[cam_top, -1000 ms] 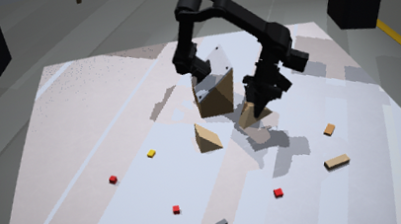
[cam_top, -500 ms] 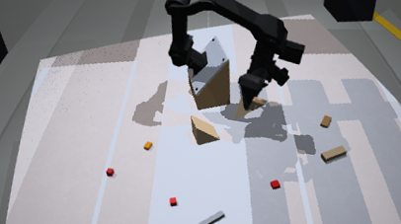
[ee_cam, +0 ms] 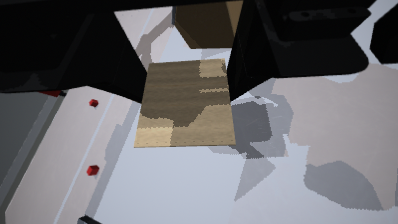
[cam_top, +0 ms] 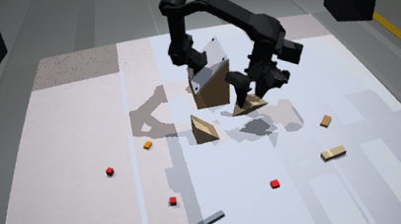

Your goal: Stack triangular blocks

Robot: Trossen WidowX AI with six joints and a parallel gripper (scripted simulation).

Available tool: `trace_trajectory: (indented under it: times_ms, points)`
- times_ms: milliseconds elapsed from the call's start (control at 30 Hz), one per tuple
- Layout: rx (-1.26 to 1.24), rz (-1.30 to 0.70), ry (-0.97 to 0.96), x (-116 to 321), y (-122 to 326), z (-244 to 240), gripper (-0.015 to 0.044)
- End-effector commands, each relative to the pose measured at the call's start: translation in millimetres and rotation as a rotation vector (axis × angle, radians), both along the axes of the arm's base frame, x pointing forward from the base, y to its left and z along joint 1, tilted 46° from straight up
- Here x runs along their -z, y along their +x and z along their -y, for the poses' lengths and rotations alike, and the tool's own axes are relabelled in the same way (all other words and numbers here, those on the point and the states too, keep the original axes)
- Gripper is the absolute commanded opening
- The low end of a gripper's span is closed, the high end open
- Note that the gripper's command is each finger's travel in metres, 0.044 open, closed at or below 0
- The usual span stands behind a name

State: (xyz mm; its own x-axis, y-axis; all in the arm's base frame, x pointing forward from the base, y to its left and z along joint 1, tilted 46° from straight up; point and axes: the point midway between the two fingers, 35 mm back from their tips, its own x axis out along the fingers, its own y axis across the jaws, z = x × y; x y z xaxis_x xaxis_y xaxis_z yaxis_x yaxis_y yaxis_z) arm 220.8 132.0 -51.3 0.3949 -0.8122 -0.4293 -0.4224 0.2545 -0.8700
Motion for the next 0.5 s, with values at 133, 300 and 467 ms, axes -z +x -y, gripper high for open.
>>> trace_trajectory:
  times_ms: [133, 300, 467]
  points:
    - [0.166, 0.200, 0.148, -1.0, 1.7, -1.2, 0.0000]
    - [0.266, 0.318, 0.227, -1.6, 2.4, -1.6, 0.0000]
    - [0.368, 0.436, 0.303, -2.4, 3.2, -2.1, 0.0000]
